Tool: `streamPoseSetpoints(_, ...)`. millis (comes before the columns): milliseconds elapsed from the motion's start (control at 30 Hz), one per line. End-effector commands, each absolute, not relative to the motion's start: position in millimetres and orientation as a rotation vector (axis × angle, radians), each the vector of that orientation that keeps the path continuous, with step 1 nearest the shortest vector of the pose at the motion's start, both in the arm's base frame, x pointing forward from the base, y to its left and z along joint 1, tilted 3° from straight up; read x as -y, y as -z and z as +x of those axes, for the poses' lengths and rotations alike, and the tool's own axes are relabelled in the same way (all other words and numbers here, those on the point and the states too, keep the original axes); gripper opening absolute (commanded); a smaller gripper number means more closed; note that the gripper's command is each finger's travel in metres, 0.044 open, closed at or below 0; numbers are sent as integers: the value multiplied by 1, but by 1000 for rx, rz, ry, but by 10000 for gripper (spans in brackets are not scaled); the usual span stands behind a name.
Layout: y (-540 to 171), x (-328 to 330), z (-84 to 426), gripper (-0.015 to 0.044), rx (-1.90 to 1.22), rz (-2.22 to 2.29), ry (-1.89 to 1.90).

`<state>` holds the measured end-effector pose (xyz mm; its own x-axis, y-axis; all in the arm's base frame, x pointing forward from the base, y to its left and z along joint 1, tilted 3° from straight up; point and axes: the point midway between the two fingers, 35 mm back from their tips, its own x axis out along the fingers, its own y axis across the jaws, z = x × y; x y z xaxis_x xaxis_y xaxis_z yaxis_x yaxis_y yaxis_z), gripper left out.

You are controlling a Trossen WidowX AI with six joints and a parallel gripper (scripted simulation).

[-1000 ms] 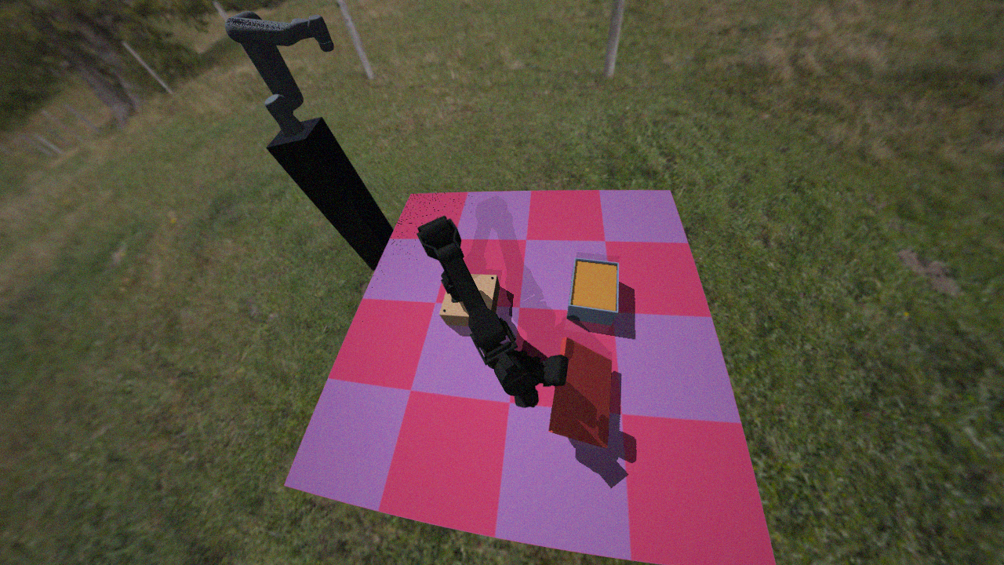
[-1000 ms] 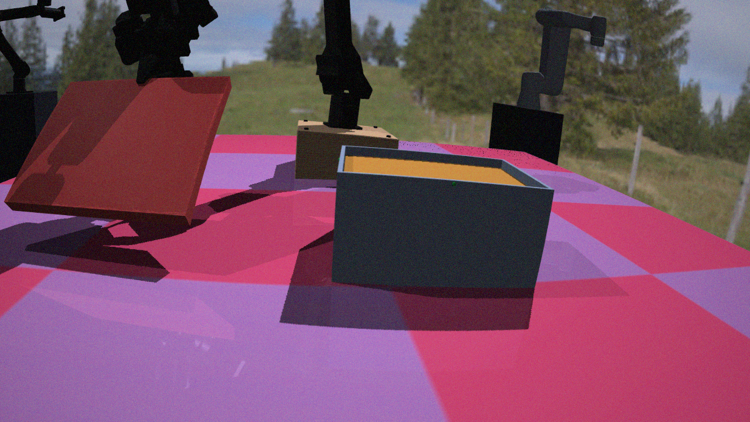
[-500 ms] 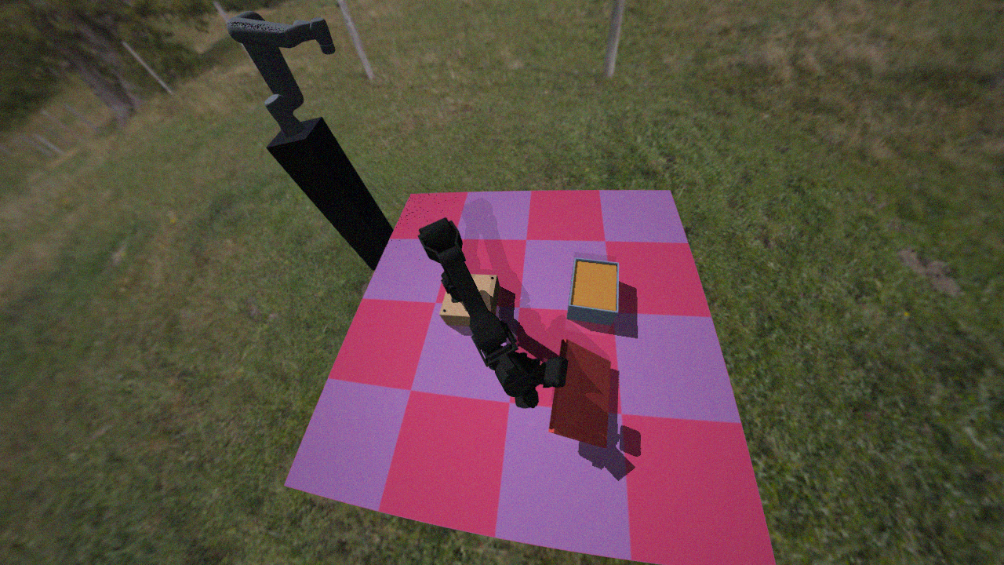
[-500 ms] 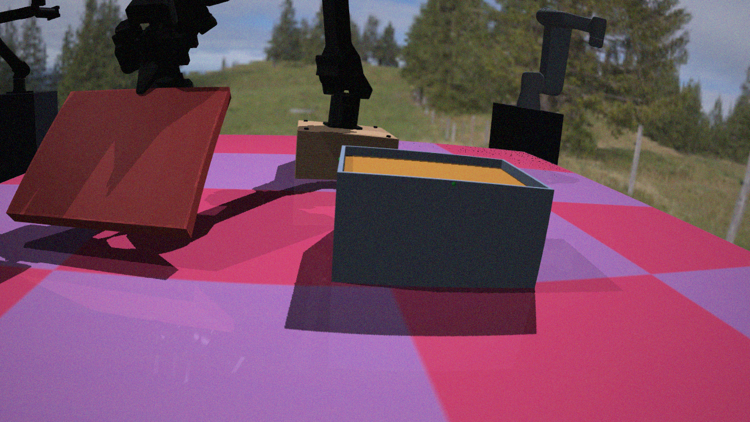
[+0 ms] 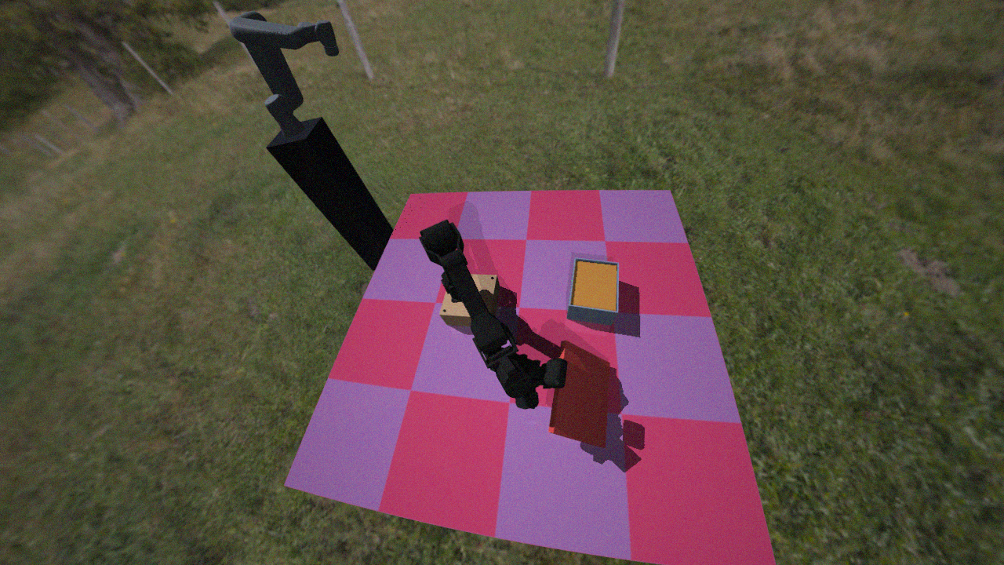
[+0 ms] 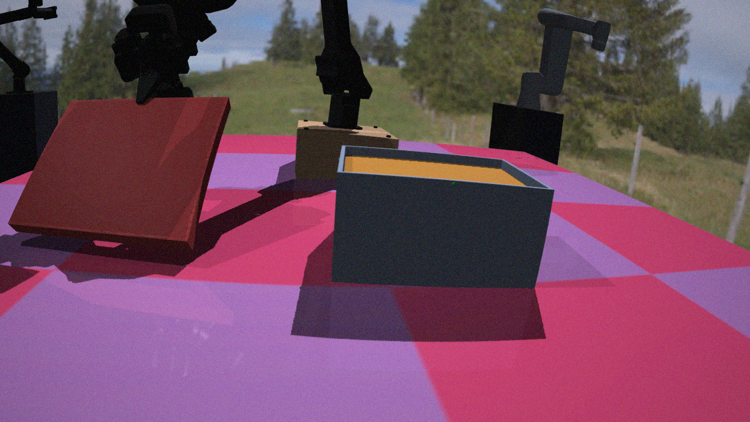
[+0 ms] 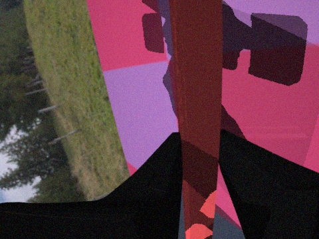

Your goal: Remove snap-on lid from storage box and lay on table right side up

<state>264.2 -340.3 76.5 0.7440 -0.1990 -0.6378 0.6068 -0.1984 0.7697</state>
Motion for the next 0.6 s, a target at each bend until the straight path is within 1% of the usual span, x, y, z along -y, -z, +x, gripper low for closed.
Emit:
streamPoseSetpoints(0,-76,341,265,0,-326,1614,750)
streamPoseSetpoints(567,-62,341,265,0,-326,1614,750)
